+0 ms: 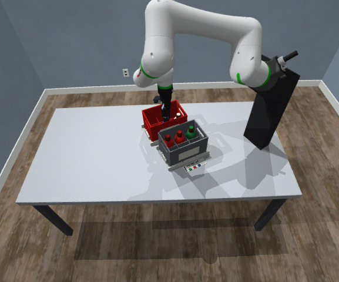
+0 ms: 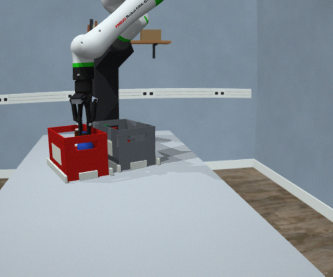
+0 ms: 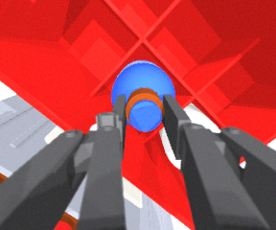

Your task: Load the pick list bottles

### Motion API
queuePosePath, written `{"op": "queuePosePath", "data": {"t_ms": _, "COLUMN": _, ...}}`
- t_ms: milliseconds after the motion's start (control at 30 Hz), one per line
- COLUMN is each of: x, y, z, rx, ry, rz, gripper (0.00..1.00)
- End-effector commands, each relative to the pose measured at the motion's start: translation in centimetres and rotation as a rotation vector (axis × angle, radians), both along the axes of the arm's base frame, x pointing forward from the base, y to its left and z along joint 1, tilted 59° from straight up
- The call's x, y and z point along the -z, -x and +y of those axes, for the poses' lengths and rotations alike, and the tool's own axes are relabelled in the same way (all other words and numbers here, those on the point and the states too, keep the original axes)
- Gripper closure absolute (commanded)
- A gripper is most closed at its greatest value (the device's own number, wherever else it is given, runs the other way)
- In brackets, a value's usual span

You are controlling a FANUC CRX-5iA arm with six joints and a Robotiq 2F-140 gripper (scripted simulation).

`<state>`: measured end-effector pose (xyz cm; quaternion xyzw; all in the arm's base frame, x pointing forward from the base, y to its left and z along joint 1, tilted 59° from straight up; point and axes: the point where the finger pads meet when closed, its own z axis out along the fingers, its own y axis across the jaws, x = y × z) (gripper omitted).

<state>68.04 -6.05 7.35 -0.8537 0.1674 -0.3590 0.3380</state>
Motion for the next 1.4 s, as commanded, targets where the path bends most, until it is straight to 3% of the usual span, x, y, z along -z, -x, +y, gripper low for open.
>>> {"op": "queuePosePath", "data": {"t_ms": 0, "x": -0.1, "y": 0.0, "z": -0.1, "rx": 0.001, "ry": 0.001, "rz": -0.001, "gripper": 0.90}}
{"op": "queuePosePath", "data": {"t_ms": 833, "x": -0.1, "y": 0.0, "z": -0.1, "rx": 0.001, "ry": 0.001, "rz": -0.001, "gripper": 0.90}}
{"op": "queuePosePath", "data": {"t_ms": 1367, "x": -1.3, "y": 1.7, "z": -1.2, "rx": 0.001, "ry": 0.001, "rz": -0.001, "gripper": 0.90}}
